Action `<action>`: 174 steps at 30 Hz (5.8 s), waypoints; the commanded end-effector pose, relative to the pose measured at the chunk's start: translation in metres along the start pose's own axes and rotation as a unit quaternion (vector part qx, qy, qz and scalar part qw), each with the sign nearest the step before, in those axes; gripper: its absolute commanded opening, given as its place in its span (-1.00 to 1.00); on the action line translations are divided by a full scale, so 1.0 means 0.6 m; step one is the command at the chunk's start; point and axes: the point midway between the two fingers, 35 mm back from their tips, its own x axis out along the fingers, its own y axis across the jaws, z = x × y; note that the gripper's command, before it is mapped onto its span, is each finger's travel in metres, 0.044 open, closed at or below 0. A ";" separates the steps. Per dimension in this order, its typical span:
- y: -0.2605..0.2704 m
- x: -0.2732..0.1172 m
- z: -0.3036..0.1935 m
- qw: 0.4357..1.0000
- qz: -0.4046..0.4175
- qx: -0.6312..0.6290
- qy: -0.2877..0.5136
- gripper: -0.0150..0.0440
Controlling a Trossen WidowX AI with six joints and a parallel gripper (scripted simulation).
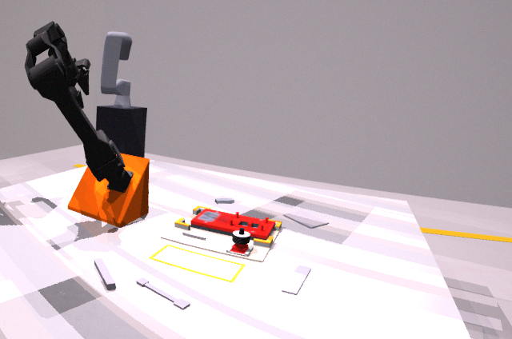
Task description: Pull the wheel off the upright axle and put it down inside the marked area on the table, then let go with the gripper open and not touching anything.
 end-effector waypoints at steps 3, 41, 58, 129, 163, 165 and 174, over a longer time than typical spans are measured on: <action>-0.042 0.010 -0.089 0.982 -0.006 0.186 0.029 0.53; 0.083 0.061 -0.596 0.384 -0.024 0.908 0.167 0.53; 0.320 0.098 -0.758 -0.232 -0.071 0.941 0.237 0.53; 0.702 0.235 -0.756 -0.773 -0.197 0.523 0.299 -0.49; 0.690 0.222 -0.761 -0.772 -0.197 0.524 0.299 -0.49; 0.690 0.221 -0.762 -0.772 -0.197 0.524 0.299 -0.49; 0.686 0.218 -0.763 -0.772 -0.197 0.525 0.299 -0.49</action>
